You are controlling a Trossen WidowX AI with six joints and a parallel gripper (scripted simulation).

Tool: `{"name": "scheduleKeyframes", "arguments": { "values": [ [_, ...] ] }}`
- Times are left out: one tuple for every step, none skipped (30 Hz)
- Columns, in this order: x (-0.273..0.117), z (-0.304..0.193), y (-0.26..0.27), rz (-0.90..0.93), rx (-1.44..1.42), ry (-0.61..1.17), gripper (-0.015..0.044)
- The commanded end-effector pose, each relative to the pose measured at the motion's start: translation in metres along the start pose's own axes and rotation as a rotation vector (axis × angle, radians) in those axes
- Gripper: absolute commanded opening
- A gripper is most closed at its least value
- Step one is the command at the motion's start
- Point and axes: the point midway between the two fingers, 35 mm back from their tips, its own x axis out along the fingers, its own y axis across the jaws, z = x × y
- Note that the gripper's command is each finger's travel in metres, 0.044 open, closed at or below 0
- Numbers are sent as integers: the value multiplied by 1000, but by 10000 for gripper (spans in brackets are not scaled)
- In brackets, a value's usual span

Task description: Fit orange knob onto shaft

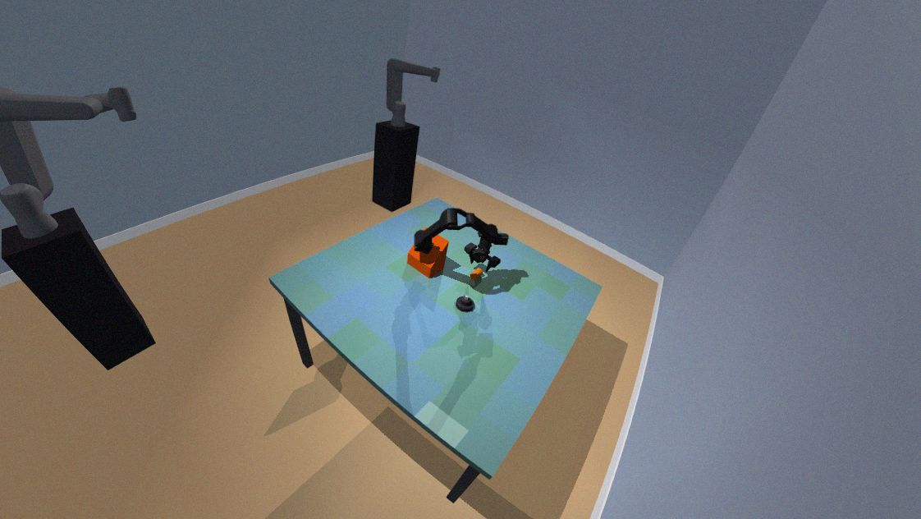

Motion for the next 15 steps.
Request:
{"name": "scheduleKeyframes", "arguments": {
  "values": [
    [10, 2, -3, -5, -10, -13, 440],
    [10, 2, -3, -5, -10, -13, 440],
    [11, 2, -3, -5, -10, -13, 440],
    [13, 2, -3, -5, -10, -13, 440],
    [14, 2, -3, -5, -10, -13, 440],
    [16, 2, -3, -5, -10, -13, 440],
    [18, 2, -2, -5, -10, -13, 440],
    [19, 2, -2, -5, -10, -13, 440],
    [21, 2, -2, -5, -10, -13, 440],
    [22, 2, -2, -5, -10, -13, 440],
    [24, 2, -2, -5, -10, -13, 440],
    [26, 2, -2, -5, -10, -13, 440],
    [27, 2, -2, -5, -10, -13, 440],
    [29, 2, -2, -5, -10, -13, 440],
    [31, 2, -2, -5, -10, -13, 440]
  ]
}}
